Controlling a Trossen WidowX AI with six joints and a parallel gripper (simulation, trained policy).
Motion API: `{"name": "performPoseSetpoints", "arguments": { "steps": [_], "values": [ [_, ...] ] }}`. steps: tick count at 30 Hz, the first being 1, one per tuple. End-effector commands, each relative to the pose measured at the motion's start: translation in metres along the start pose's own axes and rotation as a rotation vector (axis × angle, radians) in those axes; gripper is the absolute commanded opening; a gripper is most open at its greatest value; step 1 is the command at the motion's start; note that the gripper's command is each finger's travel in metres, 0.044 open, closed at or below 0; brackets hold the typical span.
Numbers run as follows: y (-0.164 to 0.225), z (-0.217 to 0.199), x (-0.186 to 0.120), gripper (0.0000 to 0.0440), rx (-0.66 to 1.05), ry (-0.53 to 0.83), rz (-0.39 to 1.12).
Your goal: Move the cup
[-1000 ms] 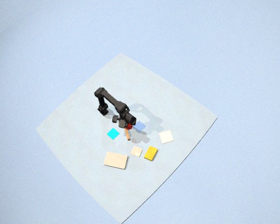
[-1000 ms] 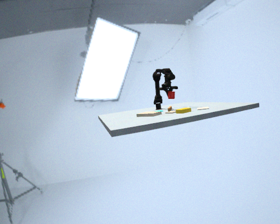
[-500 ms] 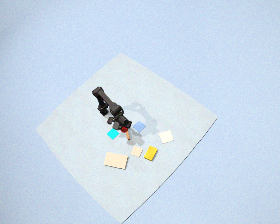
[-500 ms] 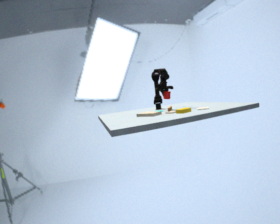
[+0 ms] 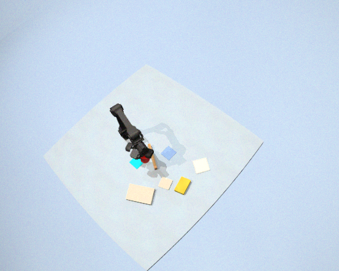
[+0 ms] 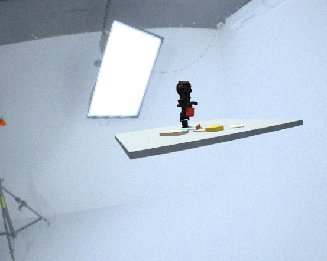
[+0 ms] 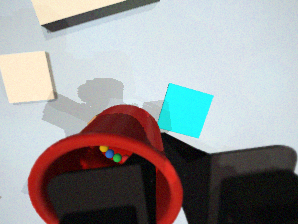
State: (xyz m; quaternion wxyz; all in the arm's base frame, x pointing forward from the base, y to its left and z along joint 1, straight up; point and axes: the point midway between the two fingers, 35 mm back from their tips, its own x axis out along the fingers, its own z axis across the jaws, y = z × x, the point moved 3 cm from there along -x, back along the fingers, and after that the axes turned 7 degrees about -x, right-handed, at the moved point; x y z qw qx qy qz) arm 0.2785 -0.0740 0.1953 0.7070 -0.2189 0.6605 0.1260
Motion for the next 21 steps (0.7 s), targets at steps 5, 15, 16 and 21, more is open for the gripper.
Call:
{"name": "performPoseSetpoints", "arguments": {
  "steps": [5, 15, 16, 21],
  "values": [
    [-0.006, -0.017, 0.007, 0.0000, 0.047, 0.000, -0.018],
    [-0.008, -0.033, 0.023, 0.0000, 0.100, 0.002, -0.026],
    [-0.008, -0.034, 0.025, 0.0000, 0.104, 0.003, -0.026],
    [-0.005, -0.041, 0.035, 0.0000, 0.124, 0.004, -0.027]
  ]
}}
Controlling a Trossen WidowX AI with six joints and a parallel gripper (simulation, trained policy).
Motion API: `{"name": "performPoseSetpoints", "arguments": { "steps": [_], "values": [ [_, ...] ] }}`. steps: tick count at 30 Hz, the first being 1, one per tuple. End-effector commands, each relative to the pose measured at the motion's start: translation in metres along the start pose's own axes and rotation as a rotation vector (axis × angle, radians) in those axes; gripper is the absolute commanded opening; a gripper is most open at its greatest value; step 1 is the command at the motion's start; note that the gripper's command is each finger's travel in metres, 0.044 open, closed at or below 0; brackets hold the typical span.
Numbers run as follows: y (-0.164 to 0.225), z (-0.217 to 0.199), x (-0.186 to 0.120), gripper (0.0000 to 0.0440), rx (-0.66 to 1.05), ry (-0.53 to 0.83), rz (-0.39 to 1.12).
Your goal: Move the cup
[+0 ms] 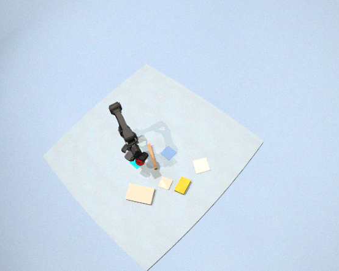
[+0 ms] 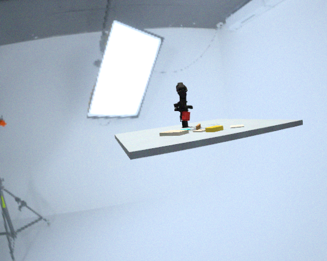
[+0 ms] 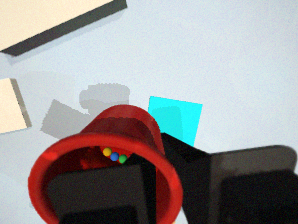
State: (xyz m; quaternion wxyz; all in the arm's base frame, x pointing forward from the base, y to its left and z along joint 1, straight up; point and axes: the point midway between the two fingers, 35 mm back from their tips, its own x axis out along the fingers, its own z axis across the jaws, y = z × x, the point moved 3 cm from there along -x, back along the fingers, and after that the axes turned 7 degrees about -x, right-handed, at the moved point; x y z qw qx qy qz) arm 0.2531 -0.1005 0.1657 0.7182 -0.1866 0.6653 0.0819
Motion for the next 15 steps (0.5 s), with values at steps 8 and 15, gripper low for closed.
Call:
{"name": "performPoseSetpoints", "arguments": {
  "steps": [8, 15],
  "values": [
    [0.008, -0.016, 0.023, 0.0000, 0.038, 0.005, -0.004],
    [0.017, -0.025, 0.039, 0.0000, 0.053, 0.010, 0.003]
  ]
}}
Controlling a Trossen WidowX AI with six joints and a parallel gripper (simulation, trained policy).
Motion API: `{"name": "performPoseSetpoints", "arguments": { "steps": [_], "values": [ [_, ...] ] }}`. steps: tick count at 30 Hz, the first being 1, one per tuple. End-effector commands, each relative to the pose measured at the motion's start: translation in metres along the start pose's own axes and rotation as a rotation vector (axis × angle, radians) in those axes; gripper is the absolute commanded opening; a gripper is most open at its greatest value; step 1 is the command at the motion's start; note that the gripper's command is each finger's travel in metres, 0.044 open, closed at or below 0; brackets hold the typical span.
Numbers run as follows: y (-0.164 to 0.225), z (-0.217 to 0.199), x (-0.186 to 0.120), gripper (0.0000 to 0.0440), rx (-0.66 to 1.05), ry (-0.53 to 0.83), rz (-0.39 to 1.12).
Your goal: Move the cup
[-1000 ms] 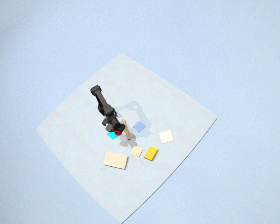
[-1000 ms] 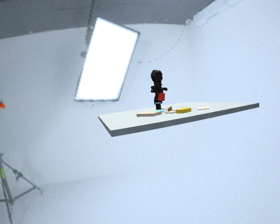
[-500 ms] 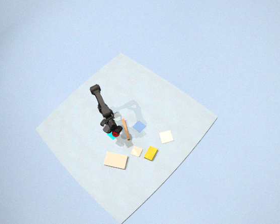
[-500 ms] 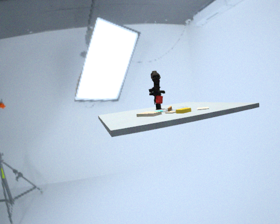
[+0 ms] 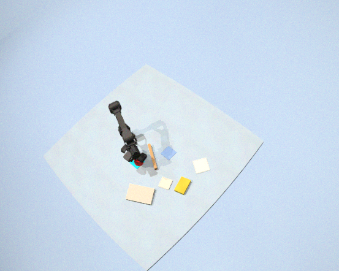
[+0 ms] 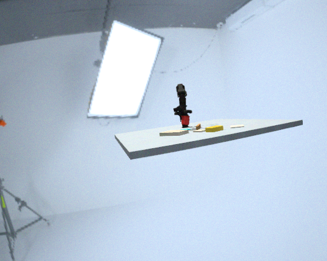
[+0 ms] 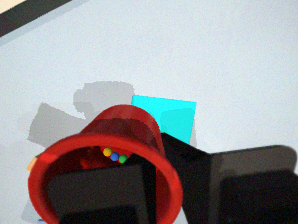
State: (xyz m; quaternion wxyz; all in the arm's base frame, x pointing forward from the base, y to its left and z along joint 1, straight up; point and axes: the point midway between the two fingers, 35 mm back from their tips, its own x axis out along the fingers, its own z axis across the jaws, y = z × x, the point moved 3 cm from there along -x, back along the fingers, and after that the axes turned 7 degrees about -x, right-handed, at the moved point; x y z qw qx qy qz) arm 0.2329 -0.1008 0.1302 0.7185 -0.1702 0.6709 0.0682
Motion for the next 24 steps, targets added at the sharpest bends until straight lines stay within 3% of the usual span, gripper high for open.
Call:
{"name": "performPoseSetpoints", "arguments": {
  "steps": [1, 14, 18, 22, 24],
  "values": [
    [0.005, -0.007, 0.008, 0.0000, 0.012, 0.001, 0.000],
    [0.024, -0.029, 0.035, 0.0021, 0.042, 0.038, 0.020],
    [0.020, -0.031, 0.036, 0.0072, 0.057, 0.020, 0.001],
    [0.015, -0.030, 0.032, 0.0170, 0.079, -0.020, -0.025],
    [0.015, -0.030, 0.030, 0.0177, 0.084, -0.038, -0.033]
  ]
}}
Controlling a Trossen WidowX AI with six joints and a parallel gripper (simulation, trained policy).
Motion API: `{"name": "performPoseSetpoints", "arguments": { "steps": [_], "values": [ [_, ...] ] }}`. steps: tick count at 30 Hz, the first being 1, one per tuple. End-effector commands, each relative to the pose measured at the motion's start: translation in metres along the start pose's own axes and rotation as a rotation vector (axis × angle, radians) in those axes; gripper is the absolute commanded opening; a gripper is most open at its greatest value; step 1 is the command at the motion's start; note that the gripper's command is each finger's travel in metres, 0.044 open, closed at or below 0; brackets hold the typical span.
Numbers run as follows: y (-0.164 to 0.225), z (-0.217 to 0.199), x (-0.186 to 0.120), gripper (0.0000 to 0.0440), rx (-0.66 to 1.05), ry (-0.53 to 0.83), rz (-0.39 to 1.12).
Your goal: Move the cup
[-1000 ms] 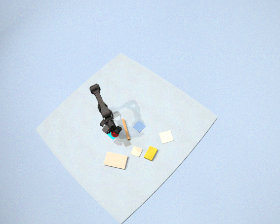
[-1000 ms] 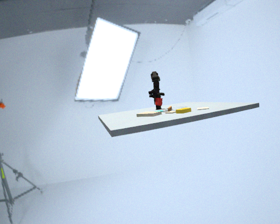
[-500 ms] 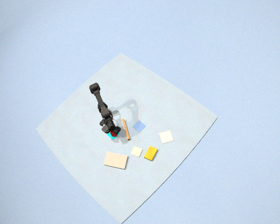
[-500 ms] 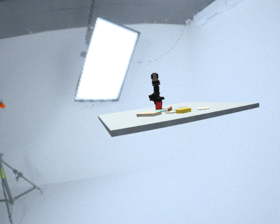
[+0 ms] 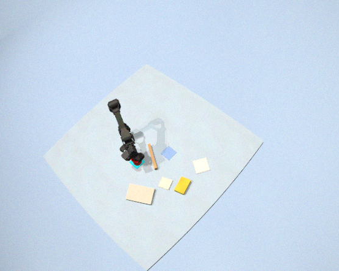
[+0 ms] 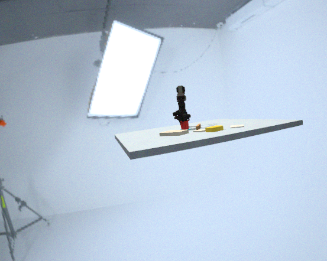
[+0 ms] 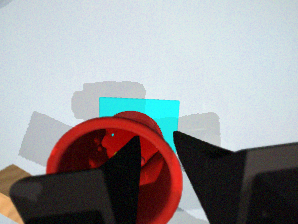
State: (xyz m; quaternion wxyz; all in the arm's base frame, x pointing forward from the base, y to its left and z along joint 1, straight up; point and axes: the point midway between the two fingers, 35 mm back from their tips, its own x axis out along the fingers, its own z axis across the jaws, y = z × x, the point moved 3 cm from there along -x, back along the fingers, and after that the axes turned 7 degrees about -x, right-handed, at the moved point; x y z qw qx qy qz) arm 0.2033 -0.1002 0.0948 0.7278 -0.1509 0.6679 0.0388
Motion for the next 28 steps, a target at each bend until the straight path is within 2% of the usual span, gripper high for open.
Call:
{"name": "performPoseSetpoints", "arguments": {
  "steps": [1, 9, 22, 28],
  "values": [
    [0.000, -0.001, -0.003, 0.0179, 0.015, -0.037, -0.015],
    [0.001, -0.005, -0.010, 0.0199, 0.014, -0.090, -0.039],
    [0.002, -0.013, -0.024, 0.0286, 0.027, -0.161, -0.080],
    [0.001, -0.017, -0.034, 0.0305, 0.038, -0.185, -0.101]
  ]
}}
